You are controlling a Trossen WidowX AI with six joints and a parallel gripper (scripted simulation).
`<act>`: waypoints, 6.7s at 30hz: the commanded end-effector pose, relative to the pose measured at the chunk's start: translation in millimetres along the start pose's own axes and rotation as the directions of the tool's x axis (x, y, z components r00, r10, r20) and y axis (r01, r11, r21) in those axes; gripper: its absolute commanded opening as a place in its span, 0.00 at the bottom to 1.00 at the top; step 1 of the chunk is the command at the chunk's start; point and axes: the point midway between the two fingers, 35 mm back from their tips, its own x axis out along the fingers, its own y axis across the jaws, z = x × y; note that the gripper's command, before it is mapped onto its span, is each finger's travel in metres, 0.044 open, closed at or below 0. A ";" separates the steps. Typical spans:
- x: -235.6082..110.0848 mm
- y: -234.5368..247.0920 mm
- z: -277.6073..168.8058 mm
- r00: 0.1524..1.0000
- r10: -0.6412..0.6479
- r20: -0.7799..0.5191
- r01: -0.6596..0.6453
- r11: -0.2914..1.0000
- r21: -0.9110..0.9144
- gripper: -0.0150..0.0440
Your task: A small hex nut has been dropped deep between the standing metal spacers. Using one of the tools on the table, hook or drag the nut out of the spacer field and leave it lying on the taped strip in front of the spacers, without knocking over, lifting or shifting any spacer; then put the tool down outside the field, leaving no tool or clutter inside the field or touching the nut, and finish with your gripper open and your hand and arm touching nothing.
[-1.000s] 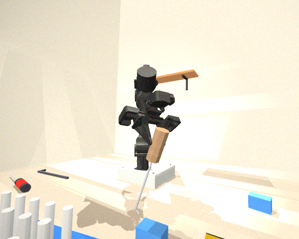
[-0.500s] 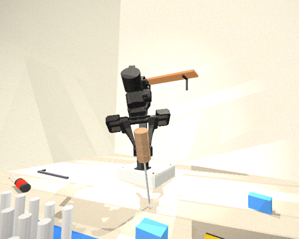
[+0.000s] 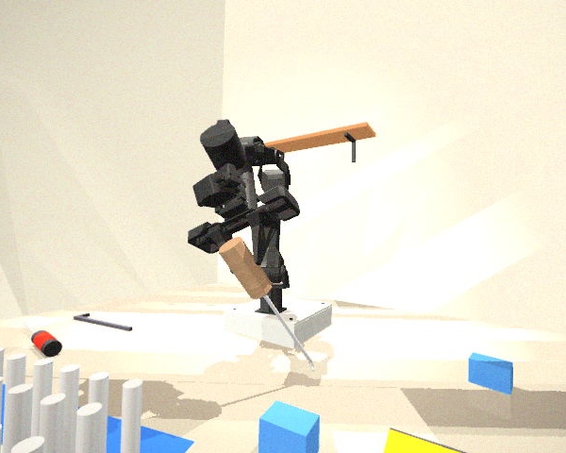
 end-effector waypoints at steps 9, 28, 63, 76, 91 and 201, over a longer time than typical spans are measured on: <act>-9.7 -26.7 2.9 1.000 -0.010 0.006 0.007 0.916 0.402 0.25; -25.6 -67.7 2.5 0.999 -0.031 0.017 0.000 0.482 0.876 0.25; -60.2 -131.7 -11.7 0.996 -0.056 0.066 -0.087 -0.648 0.757 0.25; -74.0 -151.2 -20.3 0.993 -0.067 0.095 -0.099 -0.913 0.396 0.25; -82.4 -163.3 -26.6 0.990 -0.075 0.117 -0.088 -0.990 0.113 0.25; 73.9 -222.2 -31.4 0.989 -0.074 0.125 -0.088 -0.990 0.114 0.25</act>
